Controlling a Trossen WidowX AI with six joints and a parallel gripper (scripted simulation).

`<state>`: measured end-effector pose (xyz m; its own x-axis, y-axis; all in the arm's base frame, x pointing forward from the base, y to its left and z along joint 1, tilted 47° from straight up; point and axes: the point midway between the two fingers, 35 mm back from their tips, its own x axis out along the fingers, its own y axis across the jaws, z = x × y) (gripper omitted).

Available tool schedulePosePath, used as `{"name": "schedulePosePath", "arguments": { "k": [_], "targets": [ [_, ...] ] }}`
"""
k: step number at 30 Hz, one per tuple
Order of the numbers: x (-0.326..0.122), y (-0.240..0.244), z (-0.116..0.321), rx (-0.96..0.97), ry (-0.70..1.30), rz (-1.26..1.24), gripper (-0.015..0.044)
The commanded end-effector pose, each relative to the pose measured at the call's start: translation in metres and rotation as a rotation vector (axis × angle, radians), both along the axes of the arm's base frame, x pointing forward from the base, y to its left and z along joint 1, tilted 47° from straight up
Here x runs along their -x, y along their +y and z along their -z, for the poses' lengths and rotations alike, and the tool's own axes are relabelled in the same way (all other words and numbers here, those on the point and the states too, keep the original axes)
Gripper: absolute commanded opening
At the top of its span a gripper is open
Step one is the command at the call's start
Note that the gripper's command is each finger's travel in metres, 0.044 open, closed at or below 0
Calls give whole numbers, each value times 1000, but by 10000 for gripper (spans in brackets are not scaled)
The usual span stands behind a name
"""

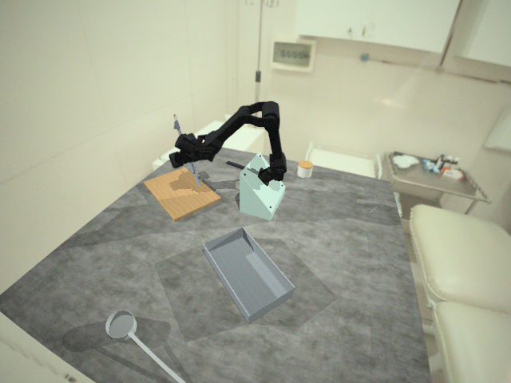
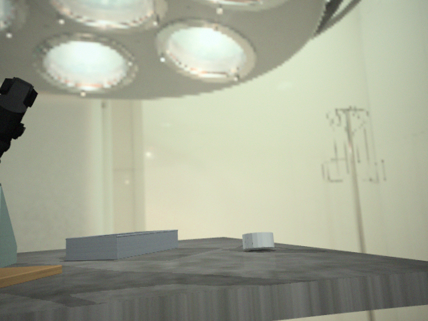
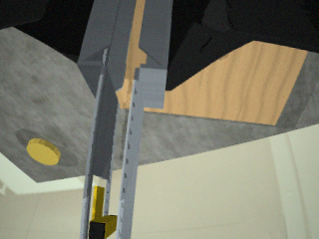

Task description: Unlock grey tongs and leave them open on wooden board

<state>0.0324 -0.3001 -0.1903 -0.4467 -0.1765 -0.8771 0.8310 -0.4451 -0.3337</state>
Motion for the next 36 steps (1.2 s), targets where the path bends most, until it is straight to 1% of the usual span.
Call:
{"name": "schedulePosePath", "arguments": {
  "k": [1, 36],
  "targets": [
    [-2, -4, -12, 80, 16, -5, -150],
    [-2, -3, -14, 92, 19, -7, -150]
  ]
}}
